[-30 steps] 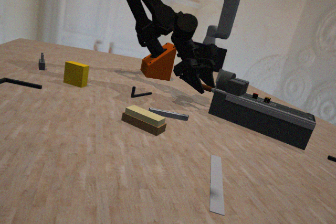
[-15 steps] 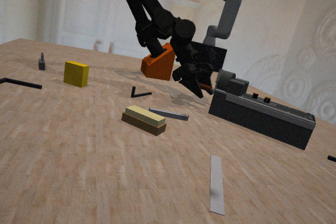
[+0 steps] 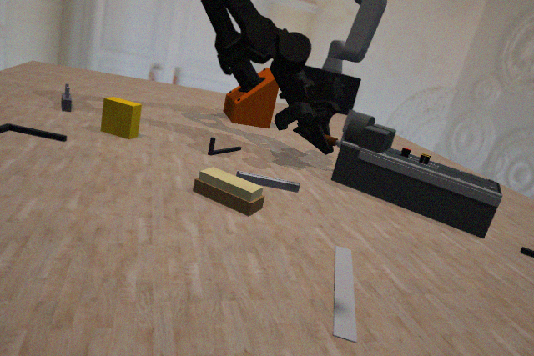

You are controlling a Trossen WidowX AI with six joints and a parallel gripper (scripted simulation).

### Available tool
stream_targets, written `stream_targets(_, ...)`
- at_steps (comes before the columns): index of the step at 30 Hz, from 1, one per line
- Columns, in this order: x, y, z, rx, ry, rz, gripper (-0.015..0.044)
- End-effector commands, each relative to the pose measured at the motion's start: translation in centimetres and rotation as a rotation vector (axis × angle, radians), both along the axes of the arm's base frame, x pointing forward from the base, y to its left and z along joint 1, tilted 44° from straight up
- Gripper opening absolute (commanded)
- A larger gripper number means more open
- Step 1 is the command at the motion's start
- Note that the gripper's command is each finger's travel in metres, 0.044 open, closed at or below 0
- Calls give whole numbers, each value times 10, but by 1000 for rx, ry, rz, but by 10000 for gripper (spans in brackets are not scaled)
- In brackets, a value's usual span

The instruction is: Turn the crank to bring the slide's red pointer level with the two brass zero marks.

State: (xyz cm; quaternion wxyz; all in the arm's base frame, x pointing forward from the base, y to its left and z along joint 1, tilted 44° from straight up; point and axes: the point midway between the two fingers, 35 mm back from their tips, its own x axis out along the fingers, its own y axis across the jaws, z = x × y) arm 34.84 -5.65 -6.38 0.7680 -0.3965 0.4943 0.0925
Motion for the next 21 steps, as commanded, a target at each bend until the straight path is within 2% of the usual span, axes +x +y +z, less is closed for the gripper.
stream_targets(1,-1,-1,-1,-5,3,0,0)
stream_targets(21,6,-5,7,-5,3,0,0)
